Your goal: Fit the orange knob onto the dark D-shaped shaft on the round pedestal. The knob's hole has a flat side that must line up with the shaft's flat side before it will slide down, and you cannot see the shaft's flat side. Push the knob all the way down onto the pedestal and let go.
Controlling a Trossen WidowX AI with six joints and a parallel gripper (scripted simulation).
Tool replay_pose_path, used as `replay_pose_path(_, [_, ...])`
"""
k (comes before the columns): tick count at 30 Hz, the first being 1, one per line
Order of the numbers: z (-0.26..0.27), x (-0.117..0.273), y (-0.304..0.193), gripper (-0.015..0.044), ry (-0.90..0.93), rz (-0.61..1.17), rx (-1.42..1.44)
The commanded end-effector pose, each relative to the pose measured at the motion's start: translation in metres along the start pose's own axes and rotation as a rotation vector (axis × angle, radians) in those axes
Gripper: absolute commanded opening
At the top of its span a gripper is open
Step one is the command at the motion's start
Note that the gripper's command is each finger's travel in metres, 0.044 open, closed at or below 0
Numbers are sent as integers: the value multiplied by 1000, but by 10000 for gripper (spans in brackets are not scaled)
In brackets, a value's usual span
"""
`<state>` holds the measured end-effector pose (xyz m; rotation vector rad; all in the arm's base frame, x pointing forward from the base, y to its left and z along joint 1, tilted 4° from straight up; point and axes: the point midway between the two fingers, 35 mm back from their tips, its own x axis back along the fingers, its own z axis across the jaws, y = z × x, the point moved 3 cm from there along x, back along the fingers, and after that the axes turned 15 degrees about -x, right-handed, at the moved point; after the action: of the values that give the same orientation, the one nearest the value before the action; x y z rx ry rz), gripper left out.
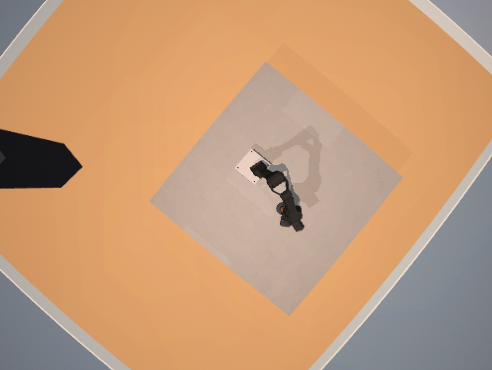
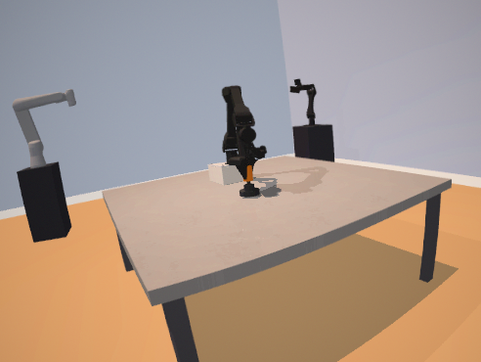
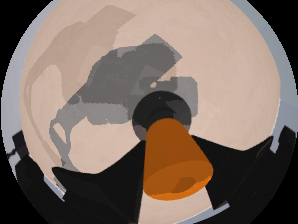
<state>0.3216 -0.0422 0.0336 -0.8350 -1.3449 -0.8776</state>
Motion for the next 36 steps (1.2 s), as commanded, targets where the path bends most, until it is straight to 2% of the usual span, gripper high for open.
replay_pose_path(1, [0, 0, 0, 0, -4, -1, 5])
replay_pose_path(8, [-1, 5, 1, 0, -4, -1, 14])
replay_pose_path(15, [-1, 4, 2, 0, -4, -1, 214])
replay_pose_path(36, [-1, 1, 1, 0, -4, 0, 214])
